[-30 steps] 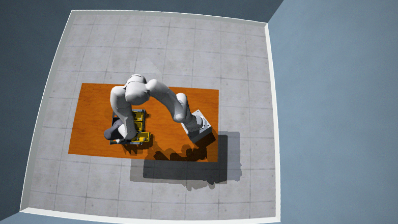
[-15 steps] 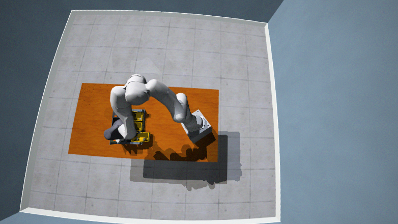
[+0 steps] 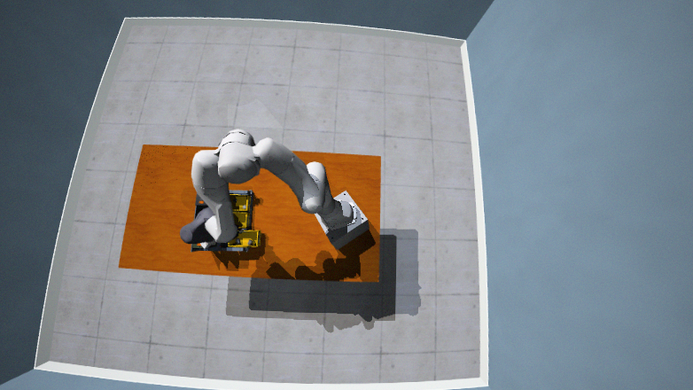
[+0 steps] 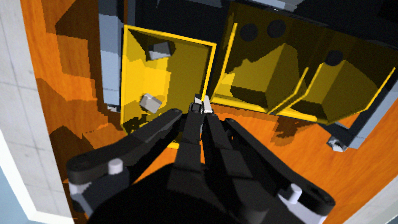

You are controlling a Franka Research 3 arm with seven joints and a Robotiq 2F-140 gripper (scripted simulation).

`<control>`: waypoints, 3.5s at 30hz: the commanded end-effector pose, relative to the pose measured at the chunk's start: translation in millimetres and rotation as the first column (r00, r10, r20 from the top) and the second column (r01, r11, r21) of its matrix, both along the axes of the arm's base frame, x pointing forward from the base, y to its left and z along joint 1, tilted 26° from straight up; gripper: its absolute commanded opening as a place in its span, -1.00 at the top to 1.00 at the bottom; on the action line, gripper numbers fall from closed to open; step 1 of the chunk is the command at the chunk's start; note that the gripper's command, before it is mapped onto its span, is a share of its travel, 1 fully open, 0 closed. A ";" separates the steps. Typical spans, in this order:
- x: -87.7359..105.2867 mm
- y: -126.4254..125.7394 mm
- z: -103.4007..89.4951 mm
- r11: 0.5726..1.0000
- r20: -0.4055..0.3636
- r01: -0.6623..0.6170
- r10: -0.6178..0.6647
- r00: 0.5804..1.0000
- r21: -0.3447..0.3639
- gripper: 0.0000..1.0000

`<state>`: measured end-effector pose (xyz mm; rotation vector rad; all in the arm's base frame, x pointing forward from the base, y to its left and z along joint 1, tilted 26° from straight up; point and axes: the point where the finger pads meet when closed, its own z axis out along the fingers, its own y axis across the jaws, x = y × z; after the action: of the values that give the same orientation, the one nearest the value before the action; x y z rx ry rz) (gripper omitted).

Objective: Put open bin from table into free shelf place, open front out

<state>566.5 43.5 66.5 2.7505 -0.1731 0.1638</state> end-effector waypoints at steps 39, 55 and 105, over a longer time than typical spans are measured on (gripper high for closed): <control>14.3 0.8 3.4 1.000 0.022 -0.008 0.008 1.000 0.000 1.00; 14.3 0.8 3.4 1.000 0.022 -0.008 0.008 1.000 0.000 1.00; 25.9 -0.1 5.6 1.000 0.031 -0.012 0.012 0.999 -0.002 1.00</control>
<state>589.2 42.8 70.3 2.7499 -0.1721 0.2026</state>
